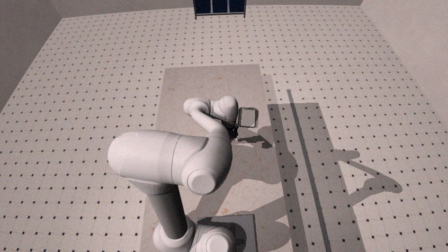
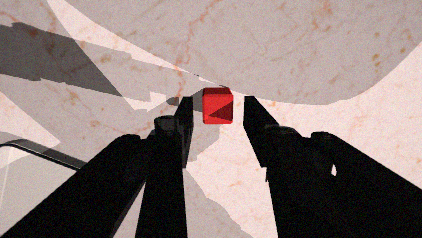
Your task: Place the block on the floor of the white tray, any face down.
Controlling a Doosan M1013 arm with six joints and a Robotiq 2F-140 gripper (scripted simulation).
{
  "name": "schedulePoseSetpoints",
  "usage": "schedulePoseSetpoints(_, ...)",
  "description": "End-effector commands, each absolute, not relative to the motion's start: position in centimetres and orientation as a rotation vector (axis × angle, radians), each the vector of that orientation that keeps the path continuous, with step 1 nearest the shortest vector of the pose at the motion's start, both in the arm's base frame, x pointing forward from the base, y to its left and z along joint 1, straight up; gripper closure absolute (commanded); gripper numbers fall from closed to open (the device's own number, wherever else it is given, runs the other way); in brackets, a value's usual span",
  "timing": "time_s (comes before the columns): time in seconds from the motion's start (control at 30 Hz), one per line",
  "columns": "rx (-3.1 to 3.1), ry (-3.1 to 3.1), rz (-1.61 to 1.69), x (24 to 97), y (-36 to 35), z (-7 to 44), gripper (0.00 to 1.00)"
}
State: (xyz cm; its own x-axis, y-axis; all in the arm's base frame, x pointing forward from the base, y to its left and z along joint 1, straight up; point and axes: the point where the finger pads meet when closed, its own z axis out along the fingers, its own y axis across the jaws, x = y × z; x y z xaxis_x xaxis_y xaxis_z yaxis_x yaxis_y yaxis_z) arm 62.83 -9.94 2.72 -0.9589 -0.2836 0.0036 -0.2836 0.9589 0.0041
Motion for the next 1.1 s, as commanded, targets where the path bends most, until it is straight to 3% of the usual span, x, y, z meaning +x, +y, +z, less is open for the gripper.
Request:
schedulePoseSetpoints(0.0,0.449,-3.107,-0.005,62.9,-9.9,2.8,0.64)
schedulePoseSetpoints(1.07,0.449,-3.107,-0.005,62.9,-9.9,-0.2,0.64)
